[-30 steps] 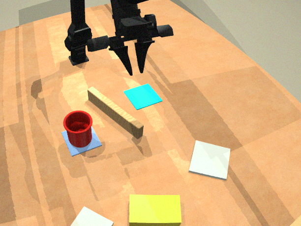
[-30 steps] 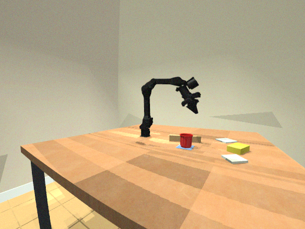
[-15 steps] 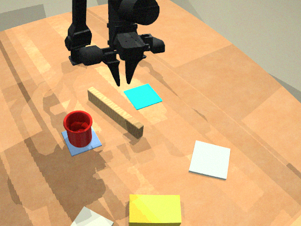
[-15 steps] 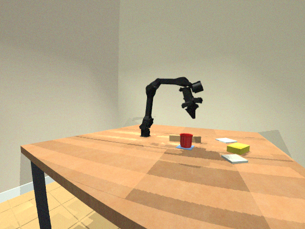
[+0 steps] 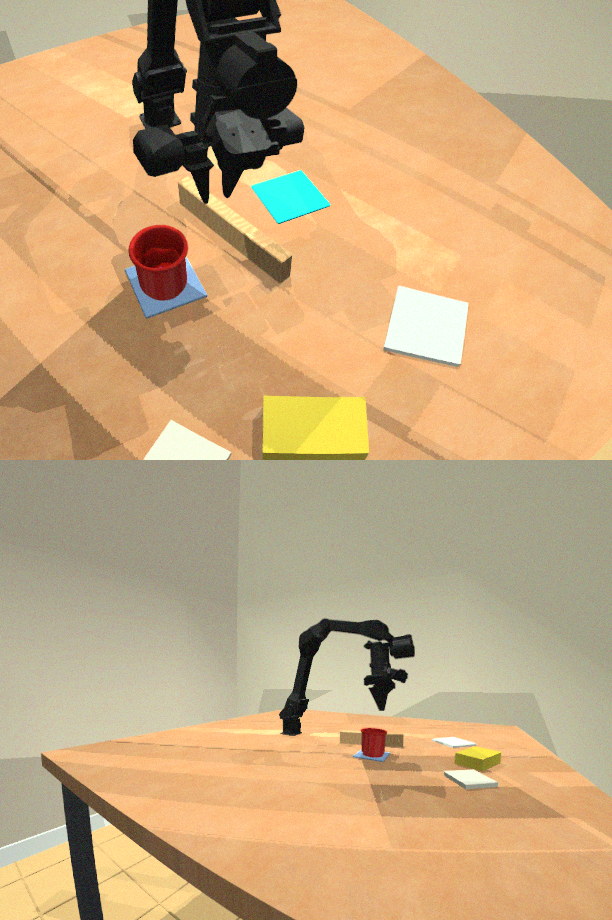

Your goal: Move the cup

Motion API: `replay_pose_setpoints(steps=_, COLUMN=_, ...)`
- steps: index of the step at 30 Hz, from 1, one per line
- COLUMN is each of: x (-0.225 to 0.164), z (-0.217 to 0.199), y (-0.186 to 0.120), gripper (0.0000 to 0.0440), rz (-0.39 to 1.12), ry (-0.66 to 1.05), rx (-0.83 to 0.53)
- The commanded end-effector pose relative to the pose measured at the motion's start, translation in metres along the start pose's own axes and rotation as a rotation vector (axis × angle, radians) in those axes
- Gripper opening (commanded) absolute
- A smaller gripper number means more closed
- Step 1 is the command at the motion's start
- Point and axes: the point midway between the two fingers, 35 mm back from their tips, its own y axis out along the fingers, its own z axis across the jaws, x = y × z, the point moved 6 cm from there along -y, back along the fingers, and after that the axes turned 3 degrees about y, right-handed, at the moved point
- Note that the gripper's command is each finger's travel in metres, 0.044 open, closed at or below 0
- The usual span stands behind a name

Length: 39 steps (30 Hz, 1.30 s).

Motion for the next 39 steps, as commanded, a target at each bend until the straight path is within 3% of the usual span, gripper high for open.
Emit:
replay_pose_setpoints(steps=1, x=0.000, z=-0.008, y=0.009, gripper=0.0123, rz=0.035, ry=-0.028, rx=-0.008)
replay_pose_setpoints(steps=25, x=-0.008, z=-0.038, y=0.104, gripper=0.0157, rz=0.161, ry=-0.212, rx=0.033)
replay_pose_setpoints(steps=32, x=-0.012, z=-0.040, y=0.118, gripper=0.0000, rz=0.180, ry=-0.319, rx=0.052)
replay_pose_setpoints(steps=39, x=-0.013, z=-0.039, y=0.109, gripper=0.0000, rz=0.179, ry=-0.409, rx=0.072)
